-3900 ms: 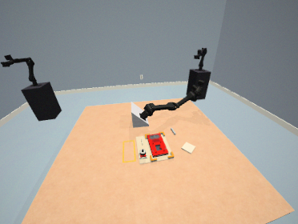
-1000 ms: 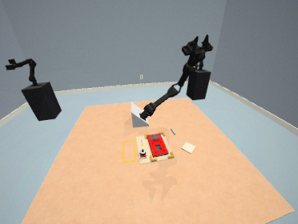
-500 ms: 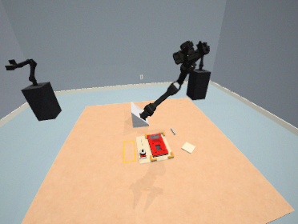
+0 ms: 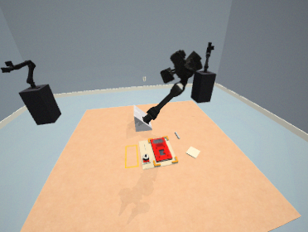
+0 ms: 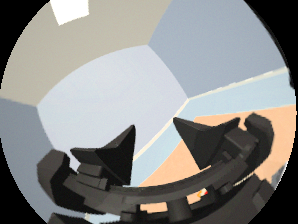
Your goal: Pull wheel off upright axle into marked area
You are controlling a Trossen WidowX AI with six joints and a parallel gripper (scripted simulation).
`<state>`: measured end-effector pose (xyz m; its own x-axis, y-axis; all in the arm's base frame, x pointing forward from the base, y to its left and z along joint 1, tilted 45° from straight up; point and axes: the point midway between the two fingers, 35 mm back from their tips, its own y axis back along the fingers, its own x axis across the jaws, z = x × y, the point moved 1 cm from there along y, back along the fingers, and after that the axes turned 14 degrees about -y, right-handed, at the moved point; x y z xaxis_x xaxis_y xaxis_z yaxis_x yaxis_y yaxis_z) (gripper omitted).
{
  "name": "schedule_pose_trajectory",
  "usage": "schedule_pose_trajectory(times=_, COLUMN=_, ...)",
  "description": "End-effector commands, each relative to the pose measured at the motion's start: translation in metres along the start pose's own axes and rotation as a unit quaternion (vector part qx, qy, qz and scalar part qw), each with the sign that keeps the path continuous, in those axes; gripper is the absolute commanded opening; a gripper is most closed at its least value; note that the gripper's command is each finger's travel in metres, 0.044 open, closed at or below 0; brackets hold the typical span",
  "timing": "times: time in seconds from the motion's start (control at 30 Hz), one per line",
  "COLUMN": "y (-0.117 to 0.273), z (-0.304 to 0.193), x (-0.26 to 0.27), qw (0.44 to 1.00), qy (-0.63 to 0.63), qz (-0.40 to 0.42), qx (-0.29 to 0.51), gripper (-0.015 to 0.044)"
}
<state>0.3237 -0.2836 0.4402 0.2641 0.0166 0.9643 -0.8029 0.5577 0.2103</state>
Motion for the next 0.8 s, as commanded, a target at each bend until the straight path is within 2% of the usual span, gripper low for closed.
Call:
schedule_pose_trajectory(times=0.0, y=-0.022, z=-0.013, x=-0.03, qw=0.998, qy=0.001, qz=-0.05, qx=0.035, gripper=0.03)
schedule_pose_trajectory(times=0.37, y=-0.068, z=-0.061, x=-0.127, qw=0.967, qy=-0.015, qz=-0.21, qx=0.147, gripper=0.03)
schedule_pose_trajectory(times=0.77, y=-0.08, z=-0.121, x=-0.237, qw=0.88, qy=-0.054, qz=-0.387, qx=0.271, gripper=0.03)
